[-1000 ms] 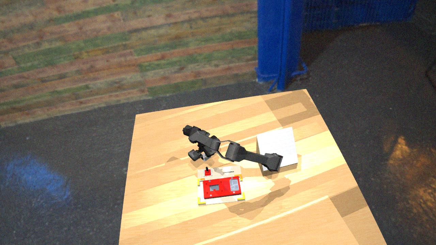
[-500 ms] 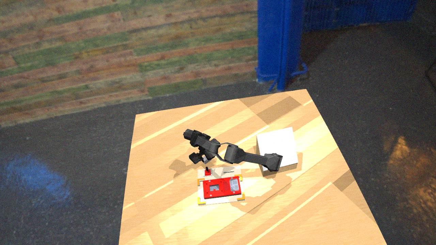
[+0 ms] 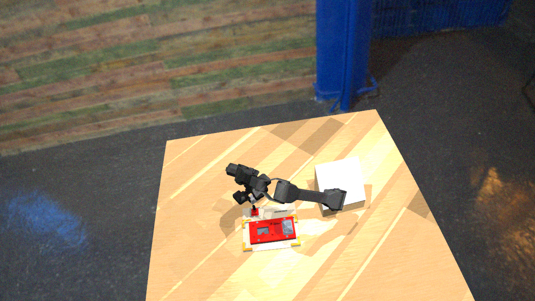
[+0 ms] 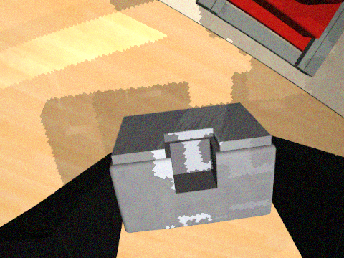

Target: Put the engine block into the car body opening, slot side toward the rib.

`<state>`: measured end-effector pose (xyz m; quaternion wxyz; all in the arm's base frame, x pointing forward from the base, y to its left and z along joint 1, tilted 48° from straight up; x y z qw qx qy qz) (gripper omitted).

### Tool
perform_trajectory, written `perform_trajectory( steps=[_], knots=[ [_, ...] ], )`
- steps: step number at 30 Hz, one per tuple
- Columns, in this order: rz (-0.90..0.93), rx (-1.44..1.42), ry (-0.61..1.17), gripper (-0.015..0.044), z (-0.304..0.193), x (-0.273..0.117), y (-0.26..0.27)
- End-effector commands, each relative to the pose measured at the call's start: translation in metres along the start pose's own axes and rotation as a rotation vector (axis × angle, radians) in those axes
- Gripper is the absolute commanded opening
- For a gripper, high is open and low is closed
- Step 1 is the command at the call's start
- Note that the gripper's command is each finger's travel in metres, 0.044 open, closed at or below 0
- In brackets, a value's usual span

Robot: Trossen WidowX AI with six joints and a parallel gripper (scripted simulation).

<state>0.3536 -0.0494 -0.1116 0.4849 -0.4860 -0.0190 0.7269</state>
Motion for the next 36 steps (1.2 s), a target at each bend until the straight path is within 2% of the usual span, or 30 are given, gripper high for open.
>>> perform_trajectory(
  steps=[1, 5, 22, 28, 36],
  knots=[
    [-0.003, 0.002, -0.007, 0.0, 0.002, 0.008, 0.0],
    [-0.003, 0.002, -0.007, 0.0, 0.002, 0.008, 0.0],
    [-0.001, 0.007, 0.001, 0.044, 0.0, 0.001, 0.001],
    [-0.002, 0.007, 0.0, 0.044, 0.0, 0.001, 0.002],
    [-0.001, 0.002, -0.005, 0.044, -0.001, -0.033, 0.002]
  ],
)
Point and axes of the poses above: the point midway between the two fingers, 35 mm back from their tips, its own x axis out along the fingers, its own y axis across the jaws, z = x × y, the point moved 4 cm from there along -x, back along the fingers, and after that the axes turned 13 degrees about -x, right-handed, at the moved point
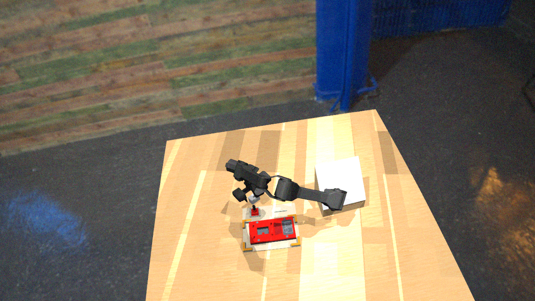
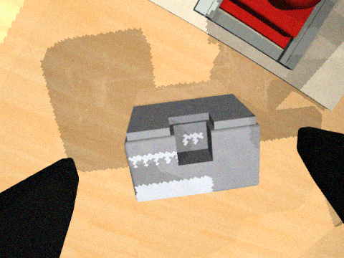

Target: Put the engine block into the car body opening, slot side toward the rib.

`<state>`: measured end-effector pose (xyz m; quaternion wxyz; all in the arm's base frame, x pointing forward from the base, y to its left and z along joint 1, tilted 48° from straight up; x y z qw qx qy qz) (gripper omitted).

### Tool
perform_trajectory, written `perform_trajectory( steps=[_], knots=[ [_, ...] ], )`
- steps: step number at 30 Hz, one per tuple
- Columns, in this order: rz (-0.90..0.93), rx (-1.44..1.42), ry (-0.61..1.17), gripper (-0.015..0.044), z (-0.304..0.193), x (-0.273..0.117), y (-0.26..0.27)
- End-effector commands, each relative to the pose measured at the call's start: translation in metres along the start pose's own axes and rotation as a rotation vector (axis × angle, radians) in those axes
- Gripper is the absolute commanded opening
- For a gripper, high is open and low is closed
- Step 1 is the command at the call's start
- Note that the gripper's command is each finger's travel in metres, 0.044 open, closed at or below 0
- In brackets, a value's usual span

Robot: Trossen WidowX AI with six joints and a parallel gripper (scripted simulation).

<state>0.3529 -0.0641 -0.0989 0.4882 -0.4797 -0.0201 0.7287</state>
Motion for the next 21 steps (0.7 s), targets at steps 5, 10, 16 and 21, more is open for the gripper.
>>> perform_trajectory(
  steps=[5, 10, 16, 21],
  knots=[
    [0.003, -0.006, 0.007, 0.044, -0.001, -0.025, 0.0],
    [-0.004, -0.002, 0.01, 0.044, -0.002, -0.021, 0.0],
    [-0.004, -0.002, 0.01, 0.044, -0.002, -0.021, 0.0],
    [0.001, -0.002, 0.01, 0.044, -0.002, -0.043, -0.001]
  ],
)
Point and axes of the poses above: the point midway between the two fingers, 35 mm back from their tips, its own x axis out along the fingers, its own y axis across the jaws, z = x × y, the point moved 4 cm from there along -x, back along the fingers, and after that the axes turned 13 degrees about -x, right-handed, at the moved point
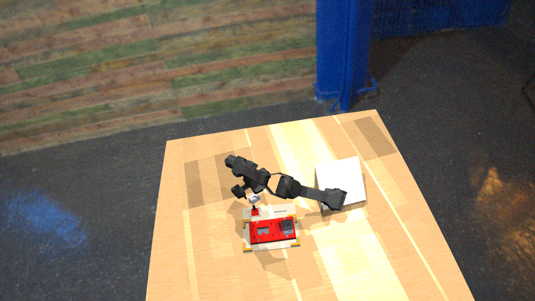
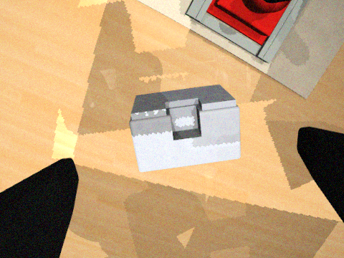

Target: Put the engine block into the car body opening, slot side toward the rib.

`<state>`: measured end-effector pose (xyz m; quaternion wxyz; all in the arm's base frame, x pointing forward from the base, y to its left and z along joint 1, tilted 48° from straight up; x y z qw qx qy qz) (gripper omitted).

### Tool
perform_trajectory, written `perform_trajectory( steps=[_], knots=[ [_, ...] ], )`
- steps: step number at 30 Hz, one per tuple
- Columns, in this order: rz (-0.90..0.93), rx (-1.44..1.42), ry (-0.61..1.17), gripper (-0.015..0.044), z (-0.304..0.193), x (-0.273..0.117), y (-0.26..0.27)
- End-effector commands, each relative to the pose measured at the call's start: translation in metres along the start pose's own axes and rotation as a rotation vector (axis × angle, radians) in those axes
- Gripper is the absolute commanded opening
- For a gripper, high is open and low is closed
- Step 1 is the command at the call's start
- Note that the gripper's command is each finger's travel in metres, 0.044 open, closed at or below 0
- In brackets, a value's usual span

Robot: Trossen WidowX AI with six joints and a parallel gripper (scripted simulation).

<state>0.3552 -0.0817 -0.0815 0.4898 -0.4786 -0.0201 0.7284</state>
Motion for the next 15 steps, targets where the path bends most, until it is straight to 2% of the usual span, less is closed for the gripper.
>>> perform_trajectory(
  steps=[1, 7, 11, 15],
  knots=[
    [0.006, -0.004, 0.011, 0.044, -0.002, -0.031, 0.0],
    [0.008, -0.004, 0.01, 0.044, -0.002, -0.041, -0.001],
    [0.007, -0.005, 0.009, 0.044, -0.002, -0.013, -0.001],
    [0.006, -0.005, 0.009, 0.044, -0.002, -0.011, -0.001]
  ],
)
Point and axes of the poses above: the point midway between the two fingers, 35 mm back from their tips, its own x axis out along the fingers, its own y axis across the jaws, z = x × y, the point moved 4 cm from there along -x, back along the fingers, and after that the axes turned 13 degrees about -x, right-handed, at the moved point
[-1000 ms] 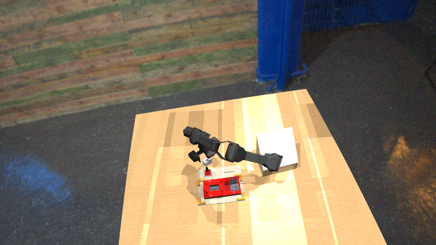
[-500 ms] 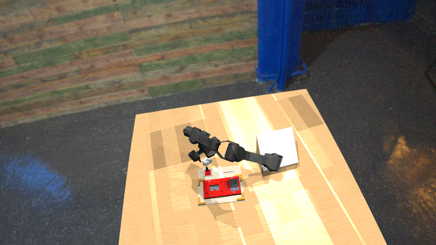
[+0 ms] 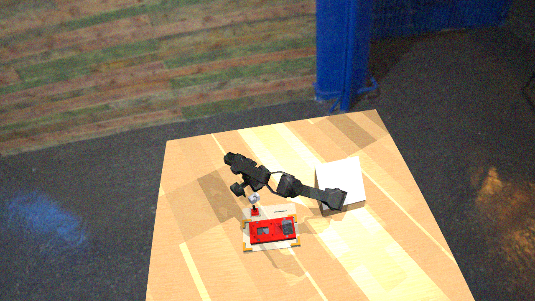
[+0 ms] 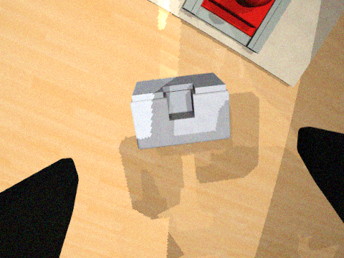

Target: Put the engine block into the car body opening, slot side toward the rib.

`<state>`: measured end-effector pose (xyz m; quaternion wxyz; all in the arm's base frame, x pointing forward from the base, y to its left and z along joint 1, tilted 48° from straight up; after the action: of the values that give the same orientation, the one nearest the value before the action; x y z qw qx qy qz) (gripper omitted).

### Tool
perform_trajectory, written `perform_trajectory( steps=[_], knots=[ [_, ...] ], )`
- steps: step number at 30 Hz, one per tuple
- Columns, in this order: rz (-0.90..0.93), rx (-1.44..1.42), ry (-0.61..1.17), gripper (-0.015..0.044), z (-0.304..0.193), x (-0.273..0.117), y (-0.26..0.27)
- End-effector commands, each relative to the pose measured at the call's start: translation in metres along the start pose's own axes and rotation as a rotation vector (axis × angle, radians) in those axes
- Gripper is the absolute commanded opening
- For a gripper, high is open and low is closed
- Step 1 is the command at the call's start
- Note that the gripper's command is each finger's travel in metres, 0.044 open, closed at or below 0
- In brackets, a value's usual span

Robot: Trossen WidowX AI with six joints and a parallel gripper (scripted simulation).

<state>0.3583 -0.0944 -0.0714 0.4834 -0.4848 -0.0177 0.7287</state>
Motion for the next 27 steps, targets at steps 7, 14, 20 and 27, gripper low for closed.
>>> perform_trajectory(
  steps=[7, 14, 20, 27],
  knots=[
    [-0.006, 0.004, -0.002, 0.044, 0.001, 0.021, -0.001],
    [-0.007, 0.004, -0.002, 0.044, 0.0, 0.032, -0.001],
    [-0.006, 0.004, -0.003, 0.044, 0.0, 0.042, -0.001],
    [-0.007, 0.004, -0.003, 0.044, 0.001, 0.053, -0.001]
  ],
)
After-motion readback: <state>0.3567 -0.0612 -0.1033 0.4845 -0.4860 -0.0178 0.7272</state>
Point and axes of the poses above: the point midway between the two fingers, 35 mm back from their tips, its own x axis out along the fingers, its own y axis across the jaws, z = x × y, the point moved 4 cm from there along -x, back along the fingers, and after that the axes turned 13 degrees about -x, right-handed, at the moved point
